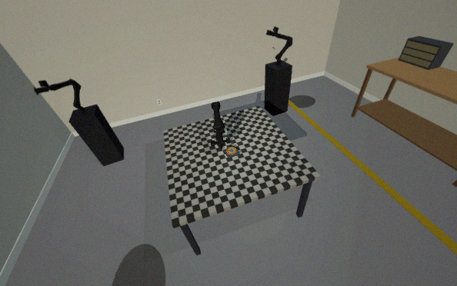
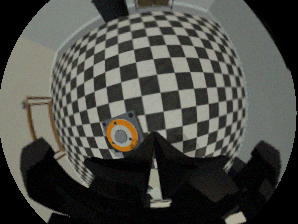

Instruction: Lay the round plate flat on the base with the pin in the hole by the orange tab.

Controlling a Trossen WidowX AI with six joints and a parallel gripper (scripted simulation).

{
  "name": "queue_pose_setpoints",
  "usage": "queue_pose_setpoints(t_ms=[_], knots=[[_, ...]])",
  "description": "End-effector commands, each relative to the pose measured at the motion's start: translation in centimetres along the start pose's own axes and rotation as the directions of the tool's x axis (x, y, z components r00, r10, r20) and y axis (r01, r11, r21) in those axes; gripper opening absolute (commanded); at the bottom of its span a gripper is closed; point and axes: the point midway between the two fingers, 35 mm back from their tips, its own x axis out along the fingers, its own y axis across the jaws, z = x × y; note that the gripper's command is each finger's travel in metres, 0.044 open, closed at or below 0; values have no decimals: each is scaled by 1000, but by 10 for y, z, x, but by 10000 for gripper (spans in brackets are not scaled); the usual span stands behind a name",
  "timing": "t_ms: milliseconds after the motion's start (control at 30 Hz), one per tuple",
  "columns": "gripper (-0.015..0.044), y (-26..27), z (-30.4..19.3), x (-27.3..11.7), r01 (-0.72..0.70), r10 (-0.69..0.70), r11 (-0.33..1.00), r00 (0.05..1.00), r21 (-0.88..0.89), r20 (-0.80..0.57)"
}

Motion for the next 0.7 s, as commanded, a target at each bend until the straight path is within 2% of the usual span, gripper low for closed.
queue_pose_setpoints(t_ms=[0,233,500,667], knots=[[0,37,-31,20,-15,-6,988,992,-156,-130],[0,42,-46,22,-19,-10,982,988,-188,-153],[0,42,-51,65,-19,-11,982,988,-188,-153],[0,42,-52,69,-19,-11,982,988,-188,-153]])
